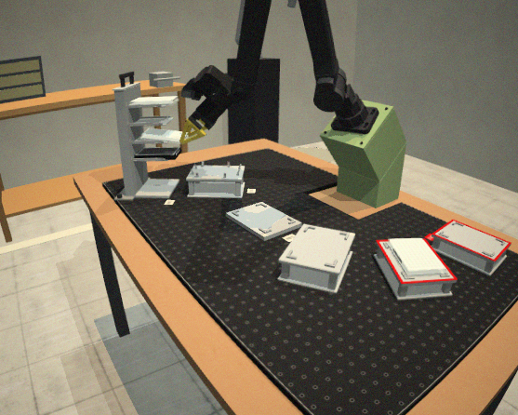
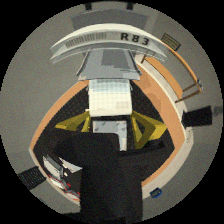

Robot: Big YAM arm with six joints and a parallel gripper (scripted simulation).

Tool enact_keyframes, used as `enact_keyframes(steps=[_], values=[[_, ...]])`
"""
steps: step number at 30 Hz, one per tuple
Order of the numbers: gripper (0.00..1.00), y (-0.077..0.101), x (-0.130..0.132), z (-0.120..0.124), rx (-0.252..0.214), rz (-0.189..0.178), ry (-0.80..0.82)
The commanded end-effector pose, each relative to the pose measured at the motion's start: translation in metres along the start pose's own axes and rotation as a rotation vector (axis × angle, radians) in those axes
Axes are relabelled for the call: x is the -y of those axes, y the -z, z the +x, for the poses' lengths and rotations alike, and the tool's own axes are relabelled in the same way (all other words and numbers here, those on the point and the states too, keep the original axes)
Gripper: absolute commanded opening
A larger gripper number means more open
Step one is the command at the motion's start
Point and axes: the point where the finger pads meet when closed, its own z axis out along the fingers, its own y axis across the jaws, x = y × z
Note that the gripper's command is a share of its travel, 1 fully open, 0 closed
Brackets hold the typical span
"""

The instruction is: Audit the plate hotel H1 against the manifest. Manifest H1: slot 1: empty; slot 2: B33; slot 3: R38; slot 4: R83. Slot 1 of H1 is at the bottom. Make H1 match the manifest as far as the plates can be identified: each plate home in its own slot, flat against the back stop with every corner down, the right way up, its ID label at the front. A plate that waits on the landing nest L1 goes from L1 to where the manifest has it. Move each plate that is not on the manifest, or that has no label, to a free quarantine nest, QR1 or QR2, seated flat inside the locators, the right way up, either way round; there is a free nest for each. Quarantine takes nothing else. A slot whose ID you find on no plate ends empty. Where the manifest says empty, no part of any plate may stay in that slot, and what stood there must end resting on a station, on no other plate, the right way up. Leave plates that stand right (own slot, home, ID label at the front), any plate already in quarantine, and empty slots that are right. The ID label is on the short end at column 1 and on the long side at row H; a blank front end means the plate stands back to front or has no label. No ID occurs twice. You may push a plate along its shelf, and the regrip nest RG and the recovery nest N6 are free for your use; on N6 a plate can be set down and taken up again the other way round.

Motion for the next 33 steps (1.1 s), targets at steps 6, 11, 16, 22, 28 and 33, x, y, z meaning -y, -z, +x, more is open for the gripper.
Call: enact_keyframes(steps=[6,11,16,22,28,33], values=[[0.86,-0.0056,-0.0033,-0.0144,0.026,-0.011,0.015],[0.86,-0.0056,-0.0033,-0.0144,0.026,-0.011,0.015],[0.86,-0.0056,-0.0033,-0.0144,0.026,-0.011,0.015],[0.86,-0.0056,-0.0033,-0.0144,0.026,-0.011,0.015],[0.86,-0.0056,-0.0033,-0.0144,0.026,-0.011,0.015],[1.00,-0.0133,-0.0079,-0.0169,0.033,-0.026,0.016]])
